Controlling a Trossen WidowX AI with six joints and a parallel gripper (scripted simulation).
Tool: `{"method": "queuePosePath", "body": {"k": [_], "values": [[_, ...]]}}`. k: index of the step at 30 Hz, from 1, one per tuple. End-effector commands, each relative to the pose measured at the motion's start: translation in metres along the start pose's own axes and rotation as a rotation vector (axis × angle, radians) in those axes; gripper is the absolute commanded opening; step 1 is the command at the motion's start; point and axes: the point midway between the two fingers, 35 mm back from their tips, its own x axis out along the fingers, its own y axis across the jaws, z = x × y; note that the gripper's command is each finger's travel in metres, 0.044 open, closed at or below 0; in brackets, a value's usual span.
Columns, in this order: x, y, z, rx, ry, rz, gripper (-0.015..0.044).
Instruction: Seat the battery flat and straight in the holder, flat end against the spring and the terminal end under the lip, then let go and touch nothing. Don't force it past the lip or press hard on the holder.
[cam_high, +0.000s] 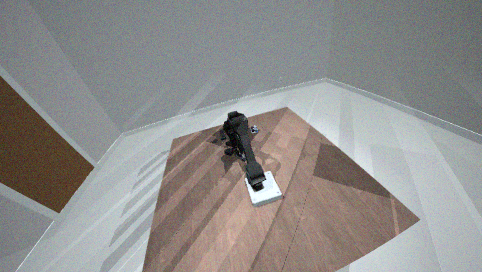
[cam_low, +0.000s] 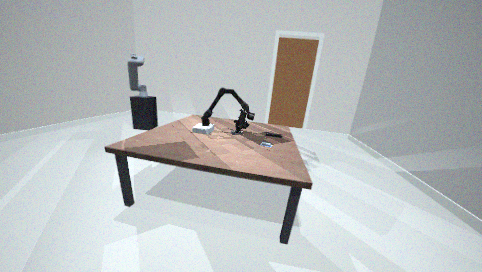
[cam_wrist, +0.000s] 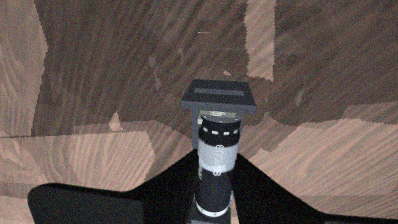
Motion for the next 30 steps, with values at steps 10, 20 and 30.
{"method": "queuePosePath", "body": {"k": [10, 20, 30], "values": [[0.002, 0.0007, 0.0014, -0.009, -0.078, 0.004, 0.0075], [0.0037, 0.0009, -0.0006, -0.015, -0.126, 0.001, 0.0075], [0.005, 0.0011, -0.0033, -0.018, -0.151, -0.003, 0.0075]]}}
